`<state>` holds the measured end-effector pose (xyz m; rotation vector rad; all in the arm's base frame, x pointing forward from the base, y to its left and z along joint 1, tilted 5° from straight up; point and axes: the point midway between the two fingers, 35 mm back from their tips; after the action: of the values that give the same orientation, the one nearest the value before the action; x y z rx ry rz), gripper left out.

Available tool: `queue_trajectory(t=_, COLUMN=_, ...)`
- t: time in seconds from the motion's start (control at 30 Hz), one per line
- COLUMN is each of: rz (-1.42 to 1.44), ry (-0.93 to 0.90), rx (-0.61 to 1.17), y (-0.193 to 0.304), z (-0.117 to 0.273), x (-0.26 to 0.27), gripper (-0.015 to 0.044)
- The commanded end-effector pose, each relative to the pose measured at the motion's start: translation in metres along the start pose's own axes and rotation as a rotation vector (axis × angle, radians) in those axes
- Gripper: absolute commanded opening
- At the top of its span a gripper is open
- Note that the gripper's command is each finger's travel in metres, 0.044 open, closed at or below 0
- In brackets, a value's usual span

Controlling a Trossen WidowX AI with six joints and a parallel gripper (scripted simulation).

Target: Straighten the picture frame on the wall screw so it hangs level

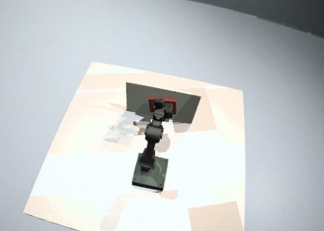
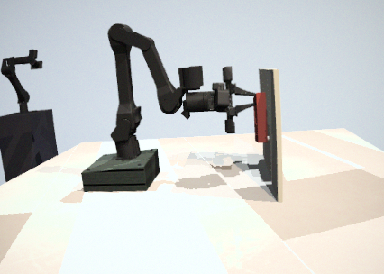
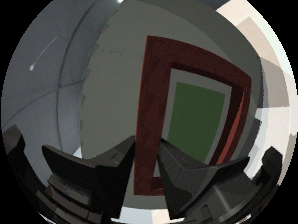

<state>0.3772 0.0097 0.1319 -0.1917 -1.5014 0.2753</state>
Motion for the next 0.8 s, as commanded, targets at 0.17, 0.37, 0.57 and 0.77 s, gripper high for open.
queue_trajectory(t=0.17, rz=-0.005, ry=-0.011, rx=-0.006, y=-0.0022, z=-0.0002, x=0.0033, gripper=0.0)
queue_trajectory(t=0.37, rz=-0.005, ry=-0.011, rx=-0.006, y=-0.0029, z=-0.0002, x=0.0039, gripper=0.0)
queue_trajectory(t=0.57, rz=-0.005, ry=-0.011, rx=-0.006, y=-0.0035, z=-0.0002, x=0.0039, gripper=0.0)
queue_trajectory(t=0.77, rz=-0.005, ry=-0.011, rx=-0.006, y=-0.0041, z=-0.0002, x=0.0038, gripper=0.0)
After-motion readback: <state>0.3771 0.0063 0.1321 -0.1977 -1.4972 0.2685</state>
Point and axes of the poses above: the point midway between the two fingers, 35 mm back from their tips, its own z axis back along the fingers, its own x axis across the jaws, y = z × x, and after that the axes turned 5 degrees about z, right-handed
